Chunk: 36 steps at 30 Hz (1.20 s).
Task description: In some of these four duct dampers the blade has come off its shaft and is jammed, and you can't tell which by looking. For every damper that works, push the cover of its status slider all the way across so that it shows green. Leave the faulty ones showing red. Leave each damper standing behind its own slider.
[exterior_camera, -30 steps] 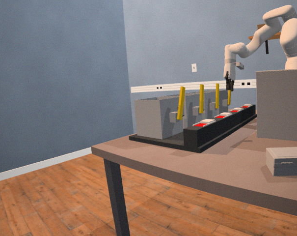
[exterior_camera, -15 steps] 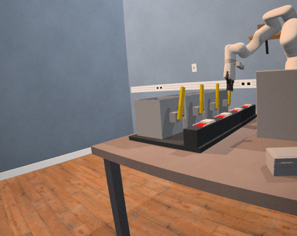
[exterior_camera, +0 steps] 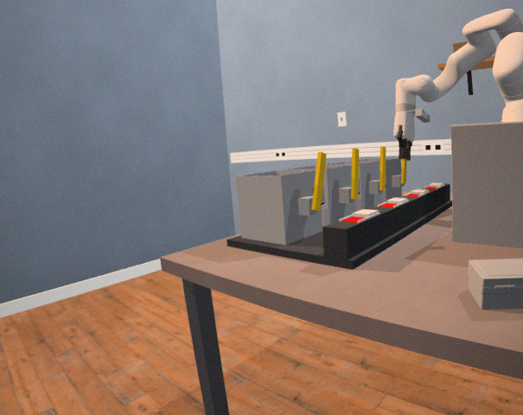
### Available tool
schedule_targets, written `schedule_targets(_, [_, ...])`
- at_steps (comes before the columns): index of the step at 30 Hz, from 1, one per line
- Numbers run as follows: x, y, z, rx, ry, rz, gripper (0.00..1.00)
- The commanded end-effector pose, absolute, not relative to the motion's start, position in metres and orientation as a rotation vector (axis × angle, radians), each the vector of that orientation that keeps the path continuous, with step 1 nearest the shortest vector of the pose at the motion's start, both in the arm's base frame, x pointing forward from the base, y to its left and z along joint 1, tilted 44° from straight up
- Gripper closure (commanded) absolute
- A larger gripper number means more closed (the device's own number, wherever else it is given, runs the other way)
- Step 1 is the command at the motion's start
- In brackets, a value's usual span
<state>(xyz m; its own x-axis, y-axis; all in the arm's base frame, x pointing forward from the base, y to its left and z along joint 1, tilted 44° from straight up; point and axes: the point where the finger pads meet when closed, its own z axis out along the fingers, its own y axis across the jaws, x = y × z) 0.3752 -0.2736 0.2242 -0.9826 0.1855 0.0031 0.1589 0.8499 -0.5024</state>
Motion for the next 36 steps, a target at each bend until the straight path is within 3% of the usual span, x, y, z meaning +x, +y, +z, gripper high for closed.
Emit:
schedule_targets(1, [0.3761, -0.2735, 0.2256, -0.277, -2.975, 0.803, 0.81])
schedule_targets(36, [0.3755, -0.2769, 0.2275, -0.278, -2.993, 0.744, 0.81])
